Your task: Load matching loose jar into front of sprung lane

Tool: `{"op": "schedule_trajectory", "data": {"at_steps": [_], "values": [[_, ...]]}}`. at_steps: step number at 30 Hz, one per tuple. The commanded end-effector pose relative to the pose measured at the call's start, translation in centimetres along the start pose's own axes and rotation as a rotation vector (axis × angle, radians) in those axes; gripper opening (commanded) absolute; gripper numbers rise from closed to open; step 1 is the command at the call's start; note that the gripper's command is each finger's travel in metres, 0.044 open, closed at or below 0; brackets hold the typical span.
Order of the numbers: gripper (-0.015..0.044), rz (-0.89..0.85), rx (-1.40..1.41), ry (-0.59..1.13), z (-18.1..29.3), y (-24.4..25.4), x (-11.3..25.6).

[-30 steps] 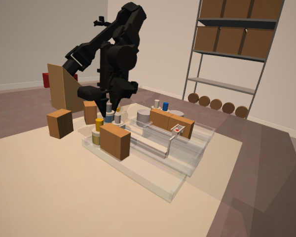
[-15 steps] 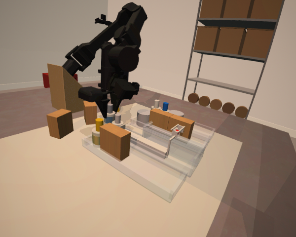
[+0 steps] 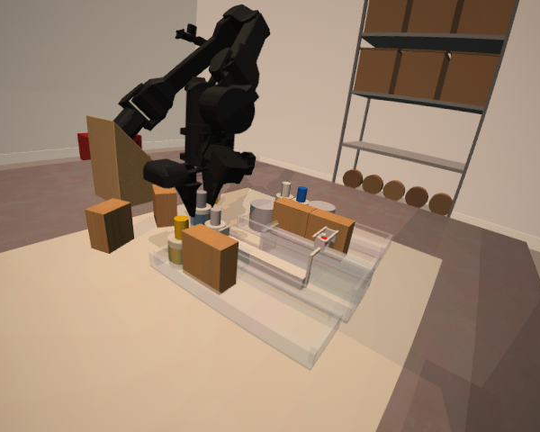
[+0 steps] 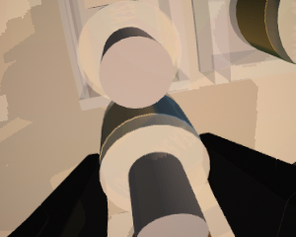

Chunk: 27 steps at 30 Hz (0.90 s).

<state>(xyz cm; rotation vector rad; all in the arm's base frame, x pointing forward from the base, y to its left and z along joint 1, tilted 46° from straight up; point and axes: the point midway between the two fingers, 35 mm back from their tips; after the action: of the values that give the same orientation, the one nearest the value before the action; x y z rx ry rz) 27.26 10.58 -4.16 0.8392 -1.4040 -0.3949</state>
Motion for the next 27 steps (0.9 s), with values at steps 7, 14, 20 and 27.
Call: {"op": "schedule_trajectory", "data": {"at_steps": [7,14,20,27], "values": [[0.0000,0.002,0.011,-0.019,-1.3,0.0,0.2],[0.0000,0.002,0.011,-0.019,-1.6,0.0,0.3],[0.0000,0.002,0.011,-0.020,-1.9,0.0,0.3],[0.0000,0.002,0.012,-0.020,-2.3,0.0,0.3]]}}
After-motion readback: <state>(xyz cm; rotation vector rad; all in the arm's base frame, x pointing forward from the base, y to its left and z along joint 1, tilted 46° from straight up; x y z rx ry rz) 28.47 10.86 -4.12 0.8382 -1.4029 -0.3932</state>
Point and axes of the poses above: the point midway between the two fingers, 35 mm back from their tips, its own x axis back along the fingers, its own y axis across the jaws, z = x × y, and after that the axes turned 4 degrees about x, right-handed
